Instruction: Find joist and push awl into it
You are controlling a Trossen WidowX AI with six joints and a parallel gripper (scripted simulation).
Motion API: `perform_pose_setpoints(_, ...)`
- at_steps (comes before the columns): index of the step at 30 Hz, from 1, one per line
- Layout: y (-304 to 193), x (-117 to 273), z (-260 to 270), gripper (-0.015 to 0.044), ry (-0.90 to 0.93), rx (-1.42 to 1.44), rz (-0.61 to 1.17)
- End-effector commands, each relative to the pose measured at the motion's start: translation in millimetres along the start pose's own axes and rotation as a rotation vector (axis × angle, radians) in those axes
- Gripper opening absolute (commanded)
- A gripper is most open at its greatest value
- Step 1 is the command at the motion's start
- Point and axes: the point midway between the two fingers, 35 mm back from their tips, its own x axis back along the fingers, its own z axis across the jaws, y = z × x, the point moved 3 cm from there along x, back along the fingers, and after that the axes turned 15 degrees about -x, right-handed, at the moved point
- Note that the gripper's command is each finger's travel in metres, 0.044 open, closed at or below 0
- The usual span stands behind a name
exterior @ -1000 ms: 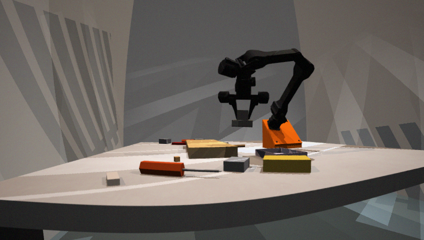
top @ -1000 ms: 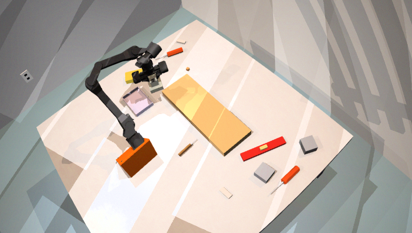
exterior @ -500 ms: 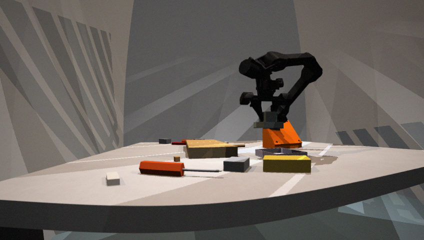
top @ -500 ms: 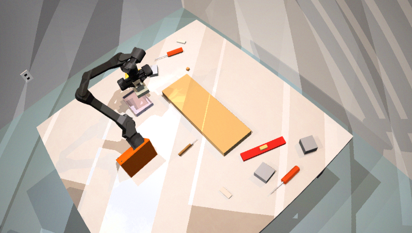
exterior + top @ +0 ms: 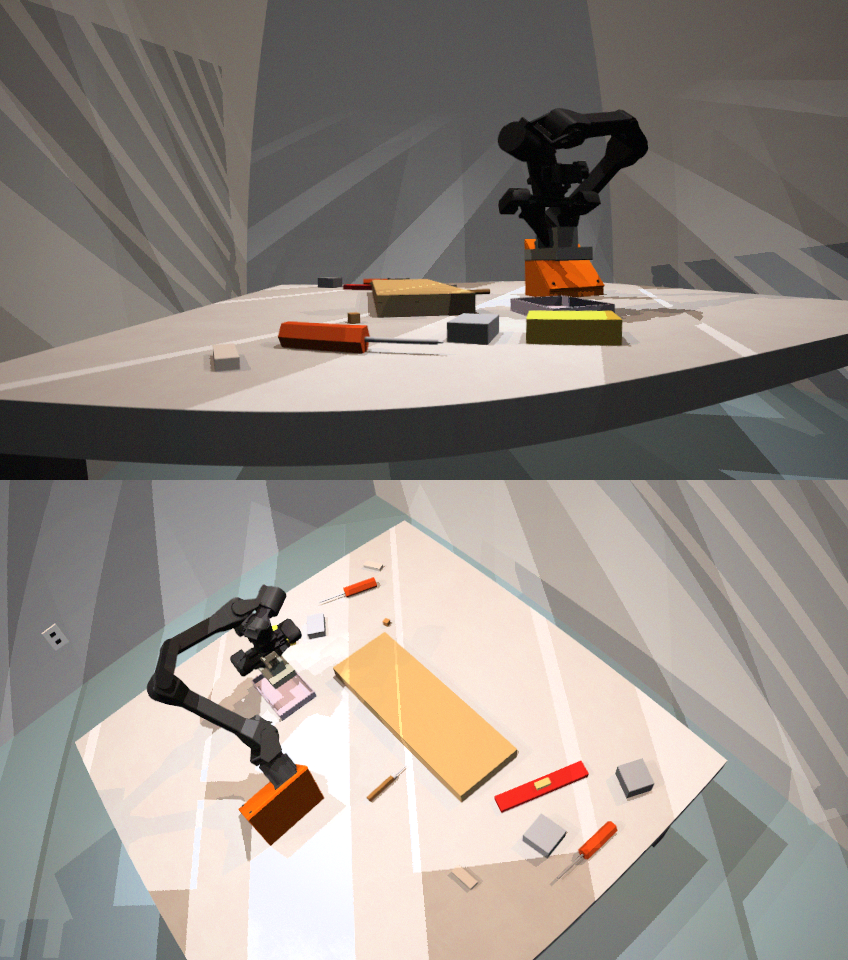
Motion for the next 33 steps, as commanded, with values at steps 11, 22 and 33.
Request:
perform_pose_setpoints(11,-3.7,-15.1,-2.9,0.0,-0.007,0.008,0.004)
perform_pose_setpoints(22,-7.3,-29.0,-5.0,0.0,-0.008,0.01,0.007)
perform_pose_setpoints(33,-10.7,-42.9,-5.9,0.0,-0.008,0.011,0.005)
